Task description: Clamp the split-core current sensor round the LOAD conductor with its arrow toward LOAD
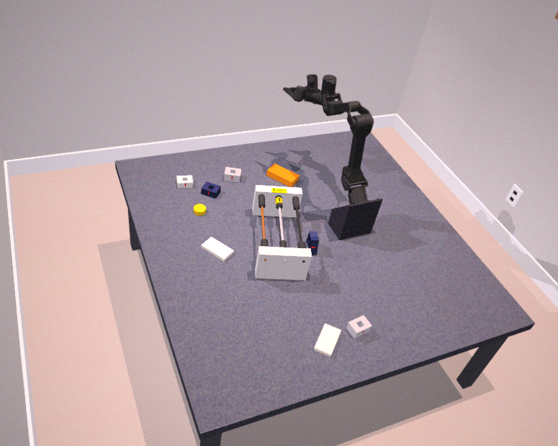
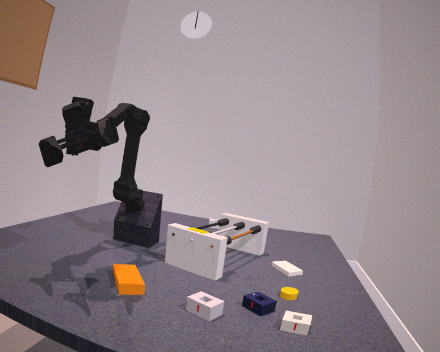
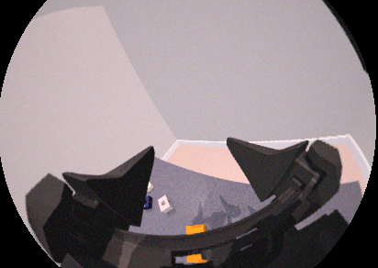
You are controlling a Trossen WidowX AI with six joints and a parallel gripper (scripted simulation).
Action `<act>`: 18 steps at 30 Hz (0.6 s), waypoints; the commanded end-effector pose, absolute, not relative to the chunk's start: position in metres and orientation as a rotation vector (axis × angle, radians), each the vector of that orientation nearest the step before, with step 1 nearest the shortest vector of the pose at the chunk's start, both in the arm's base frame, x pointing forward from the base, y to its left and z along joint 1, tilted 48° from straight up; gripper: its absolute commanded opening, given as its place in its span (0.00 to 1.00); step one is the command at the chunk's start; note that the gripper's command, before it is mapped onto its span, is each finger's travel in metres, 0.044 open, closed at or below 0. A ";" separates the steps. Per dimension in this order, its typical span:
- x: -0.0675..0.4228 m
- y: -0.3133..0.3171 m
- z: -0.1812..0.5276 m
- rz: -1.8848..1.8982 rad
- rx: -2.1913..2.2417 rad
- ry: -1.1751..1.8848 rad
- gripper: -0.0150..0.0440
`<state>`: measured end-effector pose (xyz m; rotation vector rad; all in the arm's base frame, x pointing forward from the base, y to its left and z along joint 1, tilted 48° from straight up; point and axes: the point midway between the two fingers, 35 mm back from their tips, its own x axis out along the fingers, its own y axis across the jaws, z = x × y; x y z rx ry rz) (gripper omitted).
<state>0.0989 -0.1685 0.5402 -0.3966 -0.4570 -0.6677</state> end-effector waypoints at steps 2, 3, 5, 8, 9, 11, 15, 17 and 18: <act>0.131 -0.177 0.518 -0.574 -0.272 -0.493 1.00; 0.139 -0.177 0.513 -0.555 -0.248 -0.495 1.00; 0.155 -0.177 0.503 -0.517 -0.202 -0.493 1.00; 0.179 -0.171 0.489 -0.459 -0.139 -0.483 1.00; 0.187 -0.168 0.484 -0.439 -0.119 -0.477 1.00; 0.204 -0.161 0.474 -0.400 -0.081 -0.463 1.00; 0.236 -0.142 0.450 -0.322 -0.017 -0.413 1.00; 0.252 -0.129 0.436 -0.284 0.007 -0.377 1.00; 0.259 -0.122 0.428 -0.265 0.017 -0.356 1.00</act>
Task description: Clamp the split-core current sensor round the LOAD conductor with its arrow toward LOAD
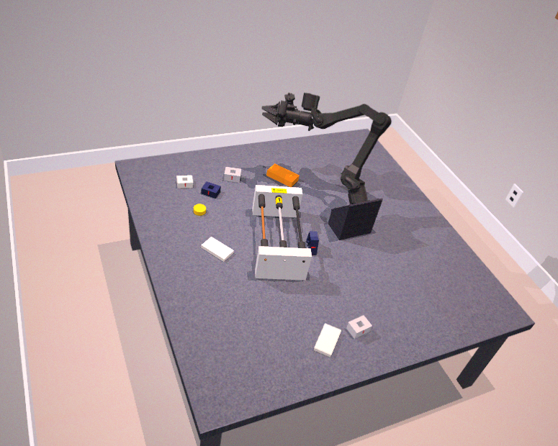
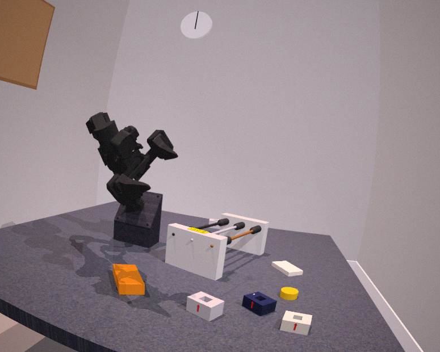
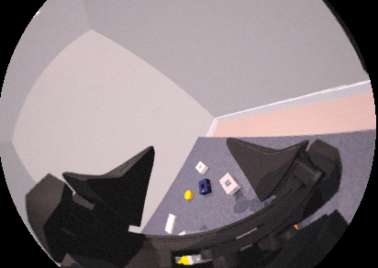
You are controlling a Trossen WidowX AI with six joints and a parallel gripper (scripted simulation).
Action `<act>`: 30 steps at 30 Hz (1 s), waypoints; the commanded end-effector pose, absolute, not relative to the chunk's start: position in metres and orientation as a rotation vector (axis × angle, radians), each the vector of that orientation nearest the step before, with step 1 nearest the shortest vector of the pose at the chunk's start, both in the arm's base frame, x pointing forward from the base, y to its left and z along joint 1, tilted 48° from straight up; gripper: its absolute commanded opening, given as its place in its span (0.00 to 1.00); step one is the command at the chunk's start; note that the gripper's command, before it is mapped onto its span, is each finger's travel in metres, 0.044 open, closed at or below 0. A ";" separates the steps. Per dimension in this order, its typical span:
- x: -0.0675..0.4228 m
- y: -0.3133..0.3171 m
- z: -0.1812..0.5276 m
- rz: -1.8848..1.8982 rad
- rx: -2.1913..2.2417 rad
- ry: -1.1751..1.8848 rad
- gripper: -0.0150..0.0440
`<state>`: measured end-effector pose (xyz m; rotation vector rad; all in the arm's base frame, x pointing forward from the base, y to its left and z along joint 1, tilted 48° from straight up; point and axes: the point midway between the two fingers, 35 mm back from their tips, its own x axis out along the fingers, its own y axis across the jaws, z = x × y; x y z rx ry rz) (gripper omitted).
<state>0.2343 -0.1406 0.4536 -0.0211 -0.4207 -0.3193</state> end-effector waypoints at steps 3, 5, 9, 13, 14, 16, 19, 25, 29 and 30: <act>0.280 -0.098 0.404 -0.206 0.038 -0.288 1.00; 0.292 -0.080 0.387 -0.165 0.043 -0.239 1.00; 0.309 -0.039 0.353 -0.079 0.032 -0.138 1.00; 0.316 -0.002 0.324 -0.004 0.002 -0.054 1.00; 0.316 0.000 0.323 0.000 0.000 -0.050 1.00; 0.316 0.000 0.323 0.000 0.000 -0.050 1.00; 0.316 0.000 0.323 0.000 0.000 -0.050 1.00; 0.329 0.004 0.252 -0.136 0.140 0.300 1.00; 0.318 0.006 0.198 -0.303 0.157 0.566 1.00; 0.312 0.006 0.186 -0.356 0.143 0.629 1.00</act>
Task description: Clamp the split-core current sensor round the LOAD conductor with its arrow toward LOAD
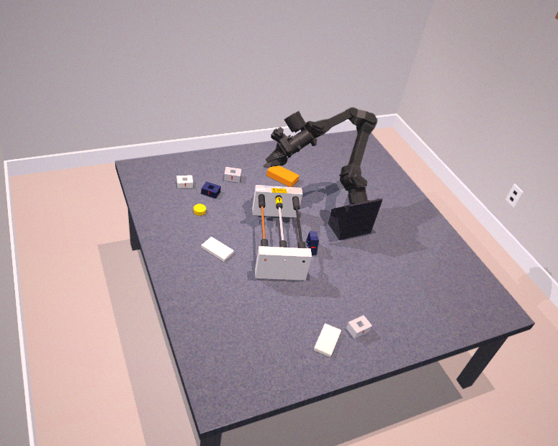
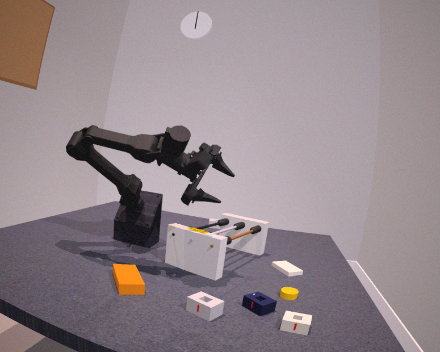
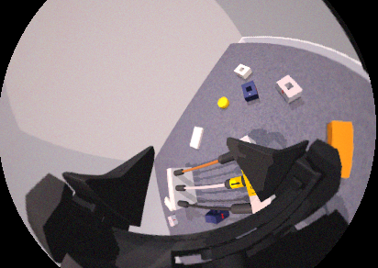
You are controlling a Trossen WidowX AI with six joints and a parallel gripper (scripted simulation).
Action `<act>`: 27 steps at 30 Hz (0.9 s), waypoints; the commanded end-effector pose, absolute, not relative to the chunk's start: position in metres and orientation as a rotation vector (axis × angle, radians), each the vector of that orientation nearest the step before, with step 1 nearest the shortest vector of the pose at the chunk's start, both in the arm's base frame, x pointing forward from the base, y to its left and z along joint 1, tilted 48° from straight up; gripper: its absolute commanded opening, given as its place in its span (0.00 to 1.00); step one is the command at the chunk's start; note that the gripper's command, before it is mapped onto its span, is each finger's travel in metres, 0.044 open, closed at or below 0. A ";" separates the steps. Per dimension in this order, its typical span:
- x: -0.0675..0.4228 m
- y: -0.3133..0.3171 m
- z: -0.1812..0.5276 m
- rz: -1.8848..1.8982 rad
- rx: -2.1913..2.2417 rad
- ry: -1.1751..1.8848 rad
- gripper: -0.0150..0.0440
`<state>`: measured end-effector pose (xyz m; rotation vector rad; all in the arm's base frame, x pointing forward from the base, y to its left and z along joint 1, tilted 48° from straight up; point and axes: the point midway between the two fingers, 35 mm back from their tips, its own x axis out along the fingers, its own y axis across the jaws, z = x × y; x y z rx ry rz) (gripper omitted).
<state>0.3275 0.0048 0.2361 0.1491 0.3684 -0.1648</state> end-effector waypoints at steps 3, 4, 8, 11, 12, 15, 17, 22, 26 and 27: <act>0.286 0.002 0.158 -0.543 0.032 0.799 1.00; 0.278 0.001 0.154 -0.603 -0.024 0.835 1.00; 0.251 -0.005 0.161 -0.795 -0.322 0.872 1.00; 0.248 -0.004 0.171 -0.833 -0.435 0.846 1.00; 0.248 -0.004 0.171 -0.835 -0.444 0.846 1.00; 0.248 -0.004 0.171 -0.835 -0.444 0.846 1.00; 0.248 -0.004 0.171 -0.835 -0.444 0.846 1.00; 0.248 -0.004 0.171 -0.835 -0.444 0.846 1.00; 0.248 -0.004 0.171 -0.835 -0.444 0.846 1.00; 0.248 -0.004 0.171 -0.835 -0.444 0.846 1.00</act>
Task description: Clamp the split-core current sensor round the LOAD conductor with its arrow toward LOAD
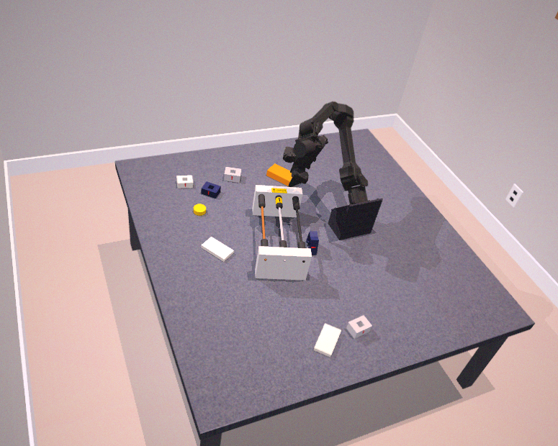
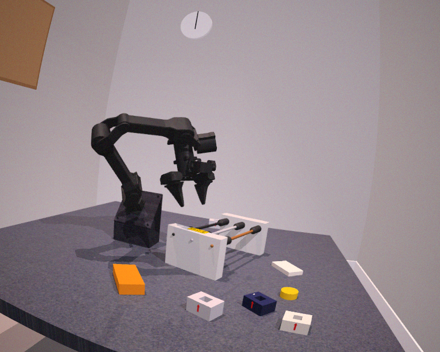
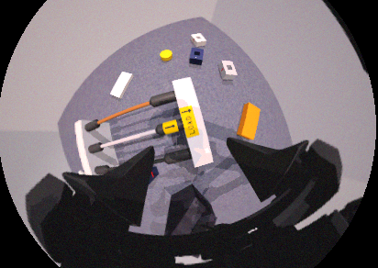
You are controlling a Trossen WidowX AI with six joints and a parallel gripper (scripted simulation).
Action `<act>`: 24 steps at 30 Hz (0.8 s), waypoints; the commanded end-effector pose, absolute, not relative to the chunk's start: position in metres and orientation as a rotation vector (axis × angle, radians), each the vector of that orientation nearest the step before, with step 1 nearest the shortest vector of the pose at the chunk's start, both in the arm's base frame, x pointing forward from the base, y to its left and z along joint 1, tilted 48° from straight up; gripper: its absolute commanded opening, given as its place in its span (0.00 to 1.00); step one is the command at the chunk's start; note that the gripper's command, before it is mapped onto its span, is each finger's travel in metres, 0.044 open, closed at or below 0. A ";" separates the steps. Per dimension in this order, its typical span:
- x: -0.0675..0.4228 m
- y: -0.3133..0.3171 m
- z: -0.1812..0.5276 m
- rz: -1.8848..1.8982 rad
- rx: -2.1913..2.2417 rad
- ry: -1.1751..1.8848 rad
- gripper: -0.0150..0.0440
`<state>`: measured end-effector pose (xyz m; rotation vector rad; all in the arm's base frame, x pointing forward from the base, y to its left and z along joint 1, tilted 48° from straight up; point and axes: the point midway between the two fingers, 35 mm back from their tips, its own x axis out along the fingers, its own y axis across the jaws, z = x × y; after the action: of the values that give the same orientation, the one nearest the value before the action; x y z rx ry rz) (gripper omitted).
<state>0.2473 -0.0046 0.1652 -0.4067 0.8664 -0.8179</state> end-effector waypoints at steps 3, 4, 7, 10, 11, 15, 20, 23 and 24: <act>0.248 -0.004 0.171 -0.835 -0.444 0.846 1.00; 0.248 -0.004 0.171 -0.835 -0.444 0.846 1.00; 0.248 -0.004 0.171 -0.835 -0.444 0.846 1.00; 0.248 -0.004 0.171 -0.835 -0.444 0.846 1.00; 0.248 -0.004 0.171 -0.835 -0.444 0.846 1.00; 0.248 -0.004 0.171 -0.835 -0.444 0.846 1.00; 0.252 0.006 0.153 -0.823 -0.440 0.891 1.00; 0.258 0.025 0.112 -0.804 -0.433 0.984 1.00; 0.259 0.031 0.099 -0.800 -0.431 1.015 1.00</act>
<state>0.2564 0.0151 0.1353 -0.4313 0.9289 -0.8121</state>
